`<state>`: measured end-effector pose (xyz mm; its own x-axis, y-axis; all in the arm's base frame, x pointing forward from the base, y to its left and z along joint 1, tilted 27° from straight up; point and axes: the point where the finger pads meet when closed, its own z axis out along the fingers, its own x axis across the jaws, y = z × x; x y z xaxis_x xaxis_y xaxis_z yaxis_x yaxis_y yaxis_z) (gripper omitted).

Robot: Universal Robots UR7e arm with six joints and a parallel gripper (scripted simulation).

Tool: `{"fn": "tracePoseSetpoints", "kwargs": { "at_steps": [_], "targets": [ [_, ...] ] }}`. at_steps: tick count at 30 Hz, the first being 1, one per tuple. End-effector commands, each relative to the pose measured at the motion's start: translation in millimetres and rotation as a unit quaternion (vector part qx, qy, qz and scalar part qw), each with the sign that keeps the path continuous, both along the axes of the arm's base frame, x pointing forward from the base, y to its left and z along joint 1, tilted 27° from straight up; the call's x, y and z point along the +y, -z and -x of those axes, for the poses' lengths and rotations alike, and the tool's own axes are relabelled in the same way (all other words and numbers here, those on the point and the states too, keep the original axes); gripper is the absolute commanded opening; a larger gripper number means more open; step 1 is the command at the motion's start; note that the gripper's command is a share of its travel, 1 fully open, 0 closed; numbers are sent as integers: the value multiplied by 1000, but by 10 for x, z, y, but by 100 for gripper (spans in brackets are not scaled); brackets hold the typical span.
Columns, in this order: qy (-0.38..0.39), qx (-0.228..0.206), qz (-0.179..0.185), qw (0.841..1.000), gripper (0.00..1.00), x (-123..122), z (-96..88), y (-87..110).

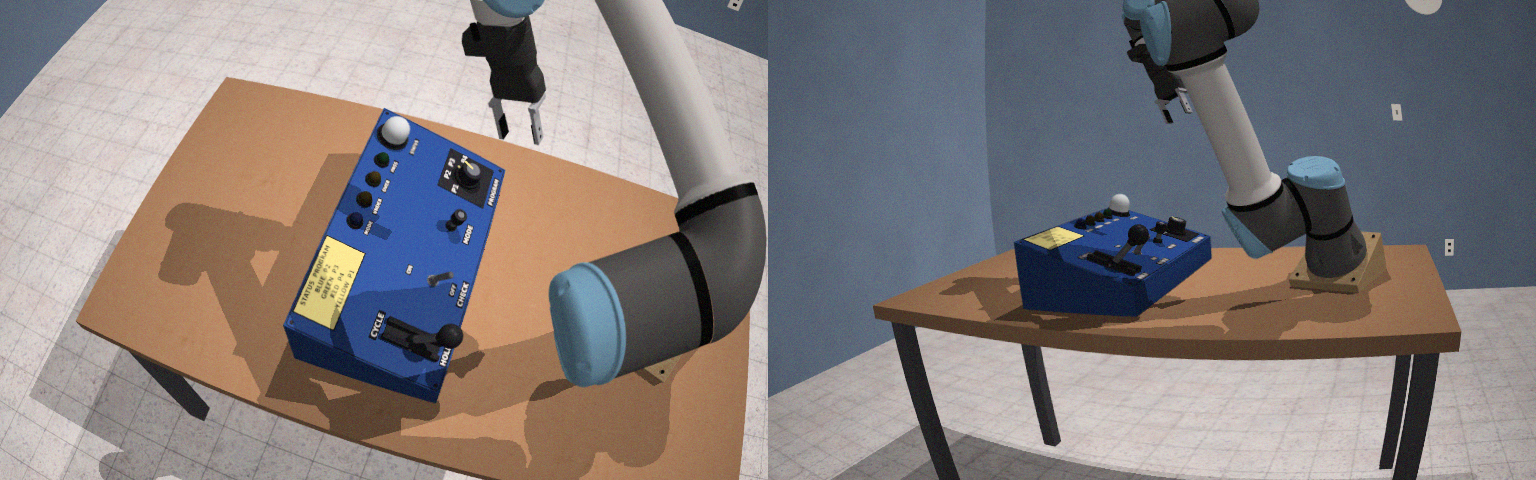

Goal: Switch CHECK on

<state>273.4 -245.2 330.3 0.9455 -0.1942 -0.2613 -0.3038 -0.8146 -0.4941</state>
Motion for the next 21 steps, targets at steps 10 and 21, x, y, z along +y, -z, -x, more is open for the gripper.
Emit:
{"fn": "tracePoseSetpoints", "kwargs": {
  "at_steps": [10,21],
  "targets": [
    [280,24,20,960,100,1044,-22,-138],
    [471,38,0,881,100,1689,-147,46]
  ]
}}
